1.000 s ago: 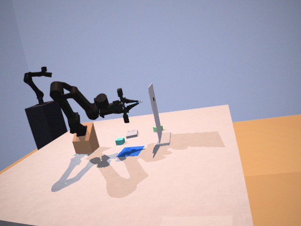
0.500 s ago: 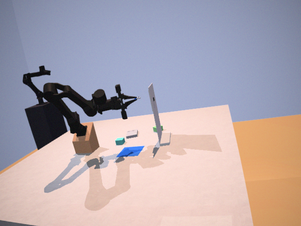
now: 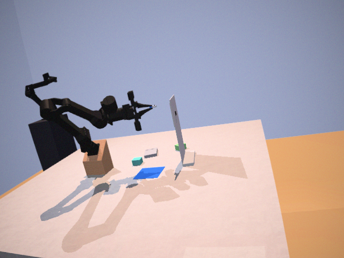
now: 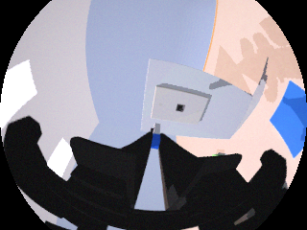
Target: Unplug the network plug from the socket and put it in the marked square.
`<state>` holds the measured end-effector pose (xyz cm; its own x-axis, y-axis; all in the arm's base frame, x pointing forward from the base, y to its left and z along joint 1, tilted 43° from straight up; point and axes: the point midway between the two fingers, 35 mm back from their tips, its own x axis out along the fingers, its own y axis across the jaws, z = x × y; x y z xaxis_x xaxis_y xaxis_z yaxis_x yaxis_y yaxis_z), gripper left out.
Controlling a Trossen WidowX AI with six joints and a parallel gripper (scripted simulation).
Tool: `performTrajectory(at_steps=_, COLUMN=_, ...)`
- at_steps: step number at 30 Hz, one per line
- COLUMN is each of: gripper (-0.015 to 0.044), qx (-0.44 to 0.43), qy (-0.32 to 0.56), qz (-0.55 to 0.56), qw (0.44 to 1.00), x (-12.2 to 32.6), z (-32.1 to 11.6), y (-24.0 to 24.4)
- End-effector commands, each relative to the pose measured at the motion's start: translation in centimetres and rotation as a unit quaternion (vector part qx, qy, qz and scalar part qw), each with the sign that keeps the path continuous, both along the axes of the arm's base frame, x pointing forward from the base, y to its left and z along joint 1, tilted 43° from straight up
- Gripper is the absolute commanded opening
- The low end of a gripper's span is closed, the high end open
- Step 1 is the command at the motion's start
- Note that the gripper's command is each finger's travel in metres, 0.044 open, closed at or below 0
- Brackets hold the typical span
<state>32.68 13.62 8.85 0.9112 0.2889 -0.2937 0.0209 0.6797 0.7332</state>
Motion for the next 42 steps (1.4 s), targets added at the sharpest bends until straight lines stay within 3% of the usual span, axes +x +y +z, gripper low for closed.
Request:
performTrajectory(at_steps=1, gripper=0.0000, qx=0.002, qy=-0.001, qz=-0.003, qw=1.000, x=-0.3, z=0.7, y=0.3)
performTrajectory(at_steps=4, gripper=0.0000, qx=0.002, qy=0.006, qz=-0.016, qw=1.000, x=-0.2, z=0.5, y=-0.1)
performTrajectory(at_steps=14, gripper=0.0000, qx=-0.007, qy=0.093, qz=-0.212, qw=0.973, x=0.8, z=-3.3, y=-7.4)
performTrajectory(at_steps=30, gripper=0.0000, qx=-0.055, qy=0.153, qz=-0.500, qw=0.851, x=-2.5, z=-6.2, y=-18.8)
performTrajectory(at_steps=42, gripper=0.0000, qx=-0.058, qy=0.153, qz=-0.511, qw=0.844, x=-2.6, z=-6.4, y=-19.4)
